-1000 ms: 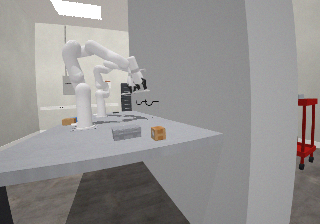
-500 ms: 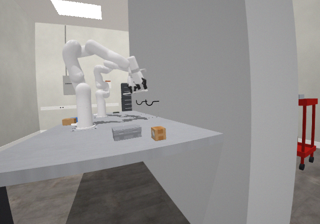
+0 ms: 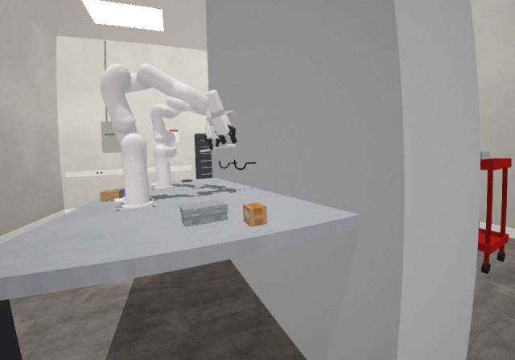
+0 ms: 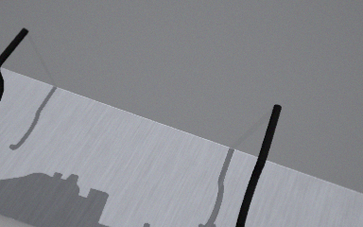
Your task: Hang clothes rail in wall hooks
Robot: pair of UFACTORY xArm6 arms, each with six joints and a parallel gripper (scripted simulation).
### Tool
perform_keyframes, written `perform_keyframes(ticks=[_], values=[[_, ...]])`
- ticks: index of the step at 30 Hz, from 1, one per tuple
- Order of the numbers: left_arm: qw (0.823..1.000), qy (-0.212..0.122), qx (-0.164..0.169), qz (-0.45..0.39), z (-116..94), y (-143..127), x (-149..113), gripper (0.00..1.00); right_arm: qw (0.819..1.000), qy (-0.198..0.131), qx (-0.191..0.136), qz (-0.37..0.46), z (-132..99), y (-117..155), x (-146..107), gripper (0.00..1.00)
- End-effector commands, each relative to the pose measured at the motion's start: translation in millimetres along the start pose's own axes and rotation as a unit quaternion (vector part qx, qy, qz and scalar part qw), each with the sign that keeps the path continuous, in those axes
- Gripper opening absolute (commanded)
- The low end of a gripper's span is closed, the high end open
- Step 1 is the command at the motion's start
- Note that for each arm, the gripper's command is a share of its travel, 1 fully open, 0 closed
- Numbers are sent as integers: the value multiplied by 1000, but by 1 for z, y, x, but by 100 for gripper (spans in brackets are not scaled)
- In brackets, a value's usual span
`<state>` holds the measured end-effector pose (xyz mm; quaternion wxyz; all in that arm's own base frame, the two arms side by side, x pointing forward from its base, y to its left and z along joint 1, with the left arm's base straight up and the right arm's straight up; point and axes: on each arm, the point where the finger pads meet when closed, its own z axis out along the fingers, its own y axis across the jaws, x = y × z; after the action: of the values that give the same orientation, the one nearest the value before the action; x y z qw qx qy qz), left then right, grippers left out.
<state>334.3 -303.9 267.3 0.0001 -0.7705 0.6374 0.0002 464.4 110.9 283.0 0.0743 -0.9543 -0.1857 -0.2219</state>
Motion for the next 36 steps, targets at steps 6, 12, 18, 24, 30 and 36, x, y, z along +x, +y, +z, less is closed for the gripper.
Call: perform_keyframes(ticks=[6,12,18,24,30,36], values=[[1000,4,3,25,-2,-1,2,0,1000,4,-1,3,-1,1,2,100],[999,4,3,40,-2,-1,2,0,1000,4,-1,3,-1,1,2,100],[999,4,3,49,-2,-1,2,0,1000,4,-1,3,-1,1,2,100],[999,4,3,50,-2,-1,2,0,1000,4,-1,3,-1,1,2,100],[999,4,3,49,-2,-1,2,0,1000,4,-1,3,-1,1,2,100],[999,4,3,49,-2,-1,2,0,1000,4,-1,3,-1,1,2,100]])
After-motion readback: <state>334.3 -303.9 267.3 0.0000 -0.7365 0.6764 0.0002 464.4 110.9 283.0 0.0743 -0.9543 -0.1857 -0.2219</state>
